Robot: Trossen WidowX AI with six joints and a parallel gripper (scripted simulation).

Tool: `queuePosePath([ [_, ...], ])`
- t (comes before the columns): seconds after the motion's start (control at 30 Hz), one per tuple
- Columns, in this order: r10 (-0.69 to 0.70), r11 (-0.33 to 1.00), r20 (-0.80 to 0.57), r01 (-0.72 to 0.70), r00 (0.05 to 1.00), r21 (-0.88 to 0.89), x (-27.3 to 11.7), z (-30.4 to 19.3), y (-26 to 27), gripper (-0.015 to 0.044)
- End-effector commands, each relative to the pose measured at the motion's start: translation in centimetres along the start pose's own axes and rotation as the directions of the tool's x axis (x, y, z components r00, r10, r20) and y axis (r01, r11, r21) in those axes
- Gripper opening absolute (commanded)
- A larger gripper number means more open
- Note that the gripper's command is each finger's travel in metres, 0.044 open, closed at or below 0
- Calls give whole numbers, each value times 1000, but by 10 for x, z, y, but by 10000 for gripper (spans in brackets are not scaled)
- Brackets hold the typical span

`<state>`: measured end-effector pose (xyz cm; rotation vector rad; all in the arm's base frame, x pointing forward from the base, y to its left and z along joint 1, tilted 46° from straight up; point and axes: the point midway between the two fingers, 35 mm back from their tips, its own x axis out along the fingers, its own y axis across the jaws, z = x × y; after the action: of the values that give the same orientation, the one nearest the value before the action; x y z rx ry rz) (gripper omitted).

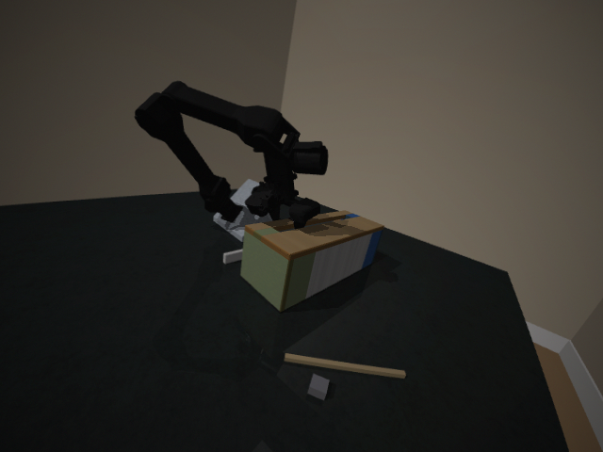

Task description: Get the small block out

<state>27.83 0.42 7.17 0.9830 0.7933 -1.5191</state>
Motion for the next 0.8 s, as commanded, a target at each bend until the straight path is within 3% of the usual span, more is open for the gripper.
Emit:
queuePosePath([
  [0.0,0,1000,4,0,1000,-2,8,4,-1,400],
  [0.77,0,1000,0,0,1000,1,21,-24,-1,400],
])
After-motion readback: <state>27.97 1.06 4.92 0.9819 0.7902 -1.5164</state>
